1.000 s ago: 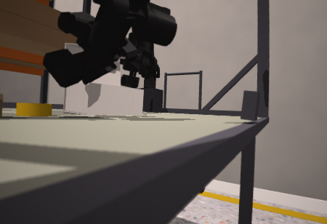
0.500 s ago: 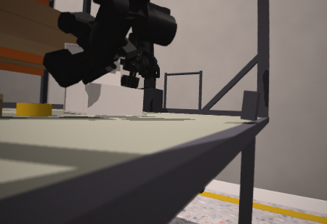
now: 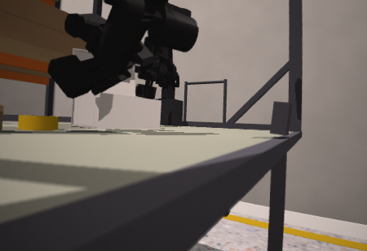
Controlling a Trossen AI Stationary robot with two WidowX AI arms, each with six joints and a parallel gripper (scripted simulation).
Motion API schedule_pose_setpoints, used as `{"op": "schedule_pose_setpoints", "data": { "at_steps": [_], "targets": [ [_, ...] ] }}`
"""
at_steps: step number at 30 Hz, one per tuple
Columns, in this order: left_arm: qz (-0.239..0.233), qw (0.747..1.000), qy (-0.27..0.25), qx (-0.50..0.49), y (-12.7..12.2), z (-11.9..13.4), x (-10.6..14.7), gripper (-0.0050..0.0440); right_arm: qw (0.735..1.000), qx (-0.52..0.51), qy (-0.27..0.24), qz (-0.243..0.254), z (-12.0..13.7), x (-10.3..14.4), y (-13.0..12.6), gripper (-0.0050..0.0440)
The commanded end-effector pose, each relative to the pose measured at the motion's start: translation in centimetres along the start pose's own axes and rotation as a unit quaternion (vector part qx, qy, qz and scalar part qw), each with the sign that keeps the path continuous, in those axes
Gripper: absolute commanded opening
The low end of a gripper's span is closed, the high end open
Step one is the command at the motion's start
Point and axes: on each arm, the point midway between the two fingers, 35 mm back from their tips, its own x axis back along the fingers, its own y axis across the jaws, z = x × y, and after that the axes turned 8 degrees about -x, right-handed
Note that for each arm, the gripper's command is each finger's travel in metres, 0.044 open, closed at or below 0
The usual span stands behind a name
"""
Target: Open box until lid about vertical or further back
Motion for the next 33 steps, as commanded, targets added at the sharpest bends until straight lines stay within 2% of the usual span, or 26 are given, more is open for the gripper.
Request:
{"op": "schedule_pose_setpoints", "data": {
  "at_steps": [1,11,17,24,26,28,33],
  "targets": [
    [-0.001,1.0,0.009,0.003,-0.1,0.1,0.1,0.0048,1.0,-0.001,0.0,-0.01,0.0,-0.1,0.6,0.0006],
    [0.006,1.0,0.012,0.004,-0.8,-0.8,0.8,0.006,1.0,-0.001,0.0,-0.01,0.0,-0.1,0.6,0.0006],
    [0.025,1.0,0.017,-0.004,-2.4,-3.7,2.7,0.006,1.0,-0.001,0.0,-0.01,0.0,-0.1,0.6,0.0006],
    [0.045,0.999,0.02,-0.018,-3.6,-7.2,4.8,0.006,1.0,-0.001,0.0,-0.01,0.0,-0.1,0.6,0.0174],
    [0.047,0.998,0.021,-0.019,-3.7,-7.5,5.0,0.006,1.0,-0.001,-0.001,-0.011,0.0,0.7,0.8,0.0222],
    [0.047,0.998,0.021,-0.019,-3.7,-7.5,5.0,0.006,1.0,-0.001,-0.001,-0.011,0.0,0.7,0.8,0.0222],
    [0.052,0.998,0.021,-0.023,-3.9,-8.4,5.5,0.006,1.0,-0.002,-0.001,-0.005,0.0,2.7,0.8,0.0342]
  ]
}}
